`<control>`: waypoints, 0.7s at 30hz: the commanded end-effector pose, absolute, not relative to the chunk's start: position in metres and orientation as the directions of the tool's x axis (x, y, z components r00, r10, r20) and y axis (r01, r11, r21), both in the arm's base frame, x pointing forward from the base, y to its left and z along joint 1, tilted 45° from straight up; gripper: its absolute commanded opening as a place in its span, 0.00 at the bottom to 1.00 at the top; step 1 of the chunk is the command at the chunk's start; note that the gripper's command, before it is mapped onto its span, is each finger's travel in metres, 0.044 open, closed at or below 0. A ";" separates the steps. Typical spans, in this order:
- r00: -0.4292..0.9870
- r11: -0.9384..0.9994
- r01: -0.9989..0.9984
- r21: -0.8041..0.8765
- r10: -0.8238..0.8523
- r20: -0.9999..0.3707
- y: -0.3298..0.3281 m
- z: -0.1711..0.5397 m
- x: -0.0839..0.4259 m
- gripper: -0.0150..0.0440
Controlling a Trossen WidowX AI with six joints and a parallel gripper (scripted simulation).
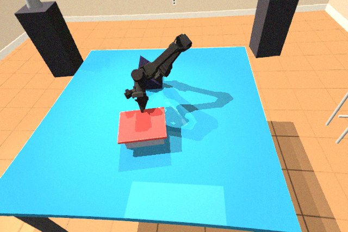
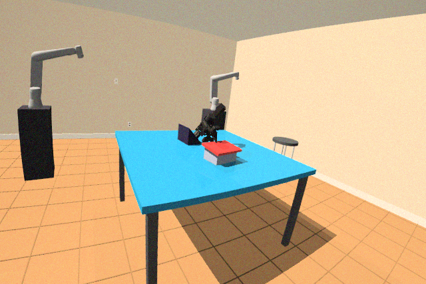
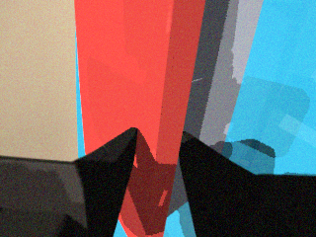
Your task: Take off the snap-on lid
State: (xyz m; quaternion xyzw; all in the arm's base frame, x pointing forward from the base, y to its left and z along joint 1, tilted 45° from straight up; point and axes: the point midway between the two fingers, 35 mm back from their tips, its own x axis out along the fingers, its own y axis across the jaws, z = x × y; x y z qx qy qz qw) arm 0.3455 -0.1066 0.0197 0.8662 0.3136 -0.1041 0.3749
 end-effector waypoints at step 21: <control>0.784 -0.521 0.619 0.588 0.463 -0.415 -0.129 0.043 0.350 0.25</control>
